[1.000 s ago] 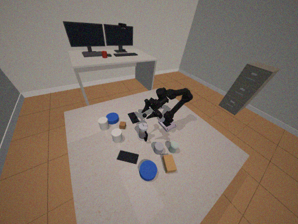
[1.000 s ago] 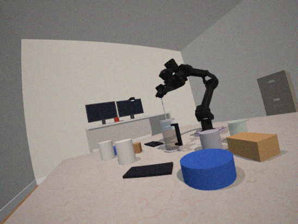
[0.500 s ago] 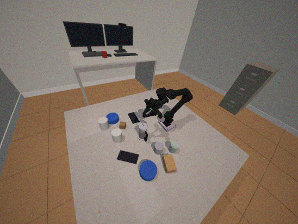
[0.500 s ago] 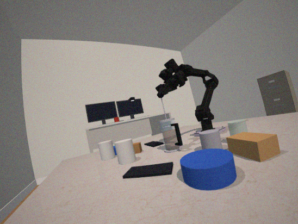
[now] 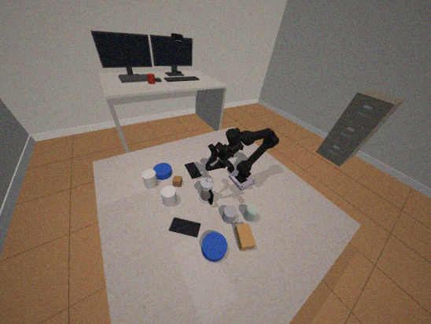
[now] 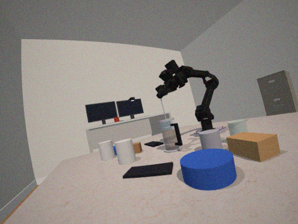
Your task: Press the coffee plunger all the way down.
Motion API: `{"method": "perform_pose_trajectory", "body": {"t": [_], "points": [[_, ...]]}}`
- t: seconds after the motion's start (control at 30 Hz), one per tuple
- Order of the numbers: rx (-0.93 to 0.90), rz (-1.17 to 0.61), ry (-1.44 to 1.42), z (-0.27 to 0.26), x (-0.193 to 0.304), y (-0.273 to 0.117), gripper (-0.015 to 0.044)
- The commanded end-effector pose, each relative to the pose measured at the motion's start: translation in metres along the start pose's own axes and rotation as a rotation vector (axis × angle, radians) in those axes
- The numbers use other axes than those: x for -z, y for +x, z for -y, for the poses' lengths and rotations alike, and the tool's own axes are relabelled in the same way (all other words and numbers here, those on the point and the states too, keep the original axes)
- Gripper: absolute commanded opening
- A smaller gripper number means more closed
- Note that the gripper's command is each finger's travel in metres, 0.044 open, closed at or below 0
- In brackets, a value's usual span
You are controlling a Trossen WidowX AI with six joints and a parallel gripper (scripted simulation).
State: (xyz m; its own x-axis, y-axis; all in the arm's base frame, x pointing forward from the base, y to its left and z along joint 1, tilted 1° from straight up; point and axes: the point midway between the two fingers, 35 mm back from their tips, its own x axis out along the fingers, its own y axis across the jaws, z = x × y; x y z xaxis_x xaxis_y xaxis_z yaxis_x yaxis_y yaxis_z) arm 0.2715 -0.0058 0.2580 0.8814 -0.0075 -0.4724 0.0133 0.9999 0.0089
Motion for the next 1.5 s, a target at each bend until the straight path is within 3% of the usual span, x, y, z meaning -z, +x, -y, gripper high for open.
{"method": "perform_pose_trajectory", "body": {"t": [0.0, 1.47], "points": [[0.002, -0.031, 0.0, 0.0, 0.015, 0.008, 0.0128], [0.002, -0.03, 0.0, 0.0, 0.073, 0.05, 0.0128]]}}
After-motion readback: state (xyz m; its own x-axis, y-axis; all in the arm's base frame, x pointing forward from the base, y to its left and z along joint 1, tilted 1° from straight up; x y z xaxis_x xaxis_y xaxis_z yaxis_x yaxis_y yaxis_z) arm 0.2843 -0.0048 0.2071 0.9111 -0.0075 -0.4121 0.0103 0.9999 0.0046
